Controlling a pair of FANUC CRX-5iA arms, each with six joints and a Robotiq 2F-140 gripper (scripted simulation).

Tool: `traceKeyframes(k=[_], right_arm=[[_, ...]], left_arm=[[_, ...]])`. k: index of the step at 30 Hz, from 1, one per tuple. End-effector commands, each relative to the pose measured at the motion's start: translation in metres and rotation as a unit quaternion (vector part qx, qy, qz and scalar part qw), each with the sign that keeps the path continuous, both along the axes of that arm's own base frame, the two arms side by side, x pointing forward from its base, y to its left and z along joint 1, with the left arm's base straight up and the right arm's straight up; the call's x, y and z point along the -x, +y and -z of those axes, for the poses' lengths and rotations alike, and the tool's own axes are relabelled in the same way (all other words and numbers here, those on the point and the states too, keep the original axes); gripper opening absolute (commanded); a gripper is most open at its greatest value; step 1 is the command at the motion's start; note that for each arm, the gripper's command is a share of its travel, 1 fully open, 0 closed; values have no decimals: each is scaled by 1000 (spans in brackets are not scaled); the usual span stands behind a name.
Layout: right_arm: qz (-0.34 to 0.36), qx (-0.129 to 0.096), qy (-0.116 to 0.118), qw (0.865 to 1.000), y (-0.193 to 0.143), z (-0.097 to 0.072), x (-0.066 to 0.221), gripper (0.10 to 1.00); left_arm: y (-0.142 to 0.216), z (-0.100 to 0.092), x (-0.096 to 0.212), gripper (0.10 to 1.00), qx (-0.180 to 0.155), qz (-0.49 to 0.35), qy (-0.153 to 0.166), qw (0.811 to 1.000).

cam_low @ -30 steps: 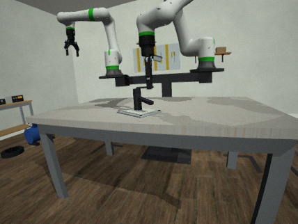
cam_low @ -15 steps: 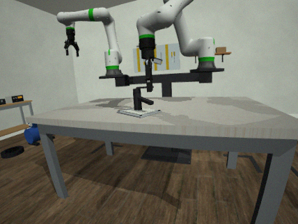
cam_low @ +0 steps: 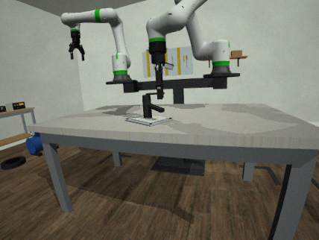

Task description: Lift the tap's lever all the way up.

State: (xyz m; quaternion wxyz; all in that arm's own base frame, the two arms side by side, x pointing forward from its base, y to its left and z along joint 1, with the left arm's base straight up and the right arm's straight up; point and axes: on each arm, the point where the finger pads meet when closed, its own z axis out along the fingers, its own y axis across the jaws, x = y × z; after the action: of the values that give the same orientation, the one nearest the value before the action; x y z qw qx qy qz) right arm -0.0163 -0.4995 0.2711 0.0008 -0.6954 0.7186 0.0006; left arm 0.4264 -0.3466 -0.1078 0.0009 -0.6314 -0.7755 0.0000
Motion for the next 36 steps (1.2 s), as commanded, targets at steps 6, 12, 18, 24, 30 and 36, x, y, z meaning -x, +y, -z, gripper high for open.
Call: traceKeyframes(k=[6,12,18,24,30,36], right_arm=[[0,1,0,1000,0,-1,0,1000],[0,1,0,1000,0,-1,0,1000],[0,1,0,1000,0,-1,0,1000],[0,1,0,1000,0,-1,0,1000],[0,1,0,1000,0,-1,0,1000],[0,1,0,1000,0,-1,0,1000]], left_arm=[[0,-1,-1,484,1,0,-1,1000],[0,-1,-1,484,1,0,-1,1000],[0,-1,-1,484,1,0,-1,1000],[0,-1,-1,484,1,0,-1,1000],[0,-1,-1,484,1,0,-1,1000],[0,-1,-1,99,1,0,-1,1000]])
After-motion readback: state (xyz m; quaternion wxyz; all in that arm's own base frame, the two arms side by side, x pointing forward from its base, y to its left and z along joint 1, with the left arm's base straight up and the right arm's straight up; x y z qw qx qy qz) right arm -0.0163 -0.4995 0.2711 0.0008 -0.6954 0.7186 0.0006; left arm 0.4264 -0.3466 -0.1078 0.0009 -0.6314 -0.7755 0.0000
